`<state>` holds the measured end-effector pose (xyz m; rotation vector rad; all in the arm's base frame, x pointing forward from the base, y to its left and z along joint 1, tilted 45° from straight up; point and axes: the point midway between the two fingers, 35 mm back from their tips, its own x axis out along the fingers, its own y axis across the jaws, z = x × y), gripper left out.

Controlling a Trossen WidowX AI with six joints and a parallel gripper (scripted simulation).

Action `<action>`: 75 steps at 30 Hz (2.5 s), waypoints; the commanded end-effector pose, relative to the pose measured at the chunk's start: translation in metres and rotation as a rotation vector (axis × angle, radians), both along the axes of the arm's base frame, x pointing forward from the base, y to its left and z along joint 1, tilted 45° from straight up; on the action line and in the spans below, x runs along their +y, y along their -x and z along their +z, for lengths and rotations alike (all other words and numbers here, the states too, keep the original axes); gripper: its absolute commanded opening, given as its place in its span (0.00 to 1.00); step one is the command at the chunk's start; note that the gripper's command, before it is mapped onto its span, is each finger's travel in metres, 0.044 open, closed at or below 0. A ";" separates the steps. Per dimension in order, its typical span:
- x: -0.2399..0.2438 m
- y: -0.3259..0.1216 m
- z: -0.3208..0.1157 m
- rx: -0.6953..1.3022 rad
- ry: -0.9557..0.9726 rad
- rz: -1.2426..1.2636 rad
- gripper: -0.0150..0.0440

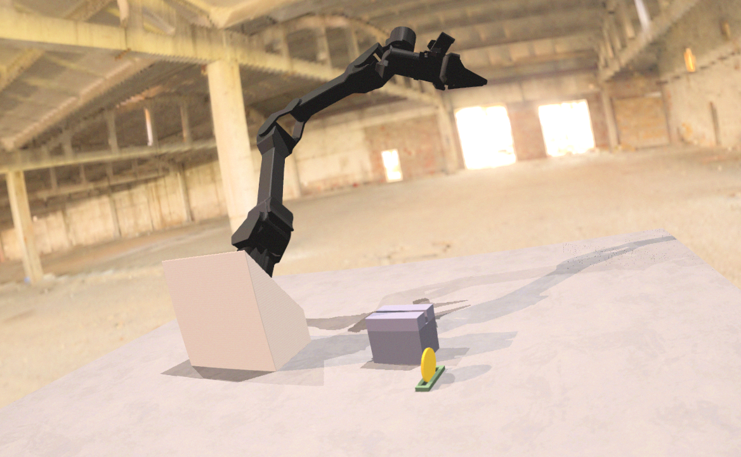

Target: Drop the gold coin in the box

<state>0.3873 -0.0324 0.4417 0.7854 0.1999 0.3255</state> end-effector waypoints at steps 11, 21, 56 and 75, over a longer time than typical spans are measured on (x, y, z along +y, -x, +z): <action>-0.076 -0.054 -0.221 0.712 -0.363 -0.158 0.53; -0.102 -0.011 -0.385 1.274 -0.700 -0.298 0.53; -0.051 0.069 -0.540 1.817 -1.058 -0.411 0.53; -0.029 0.066 -0.562 1.817 -1.059 -0.410 0.53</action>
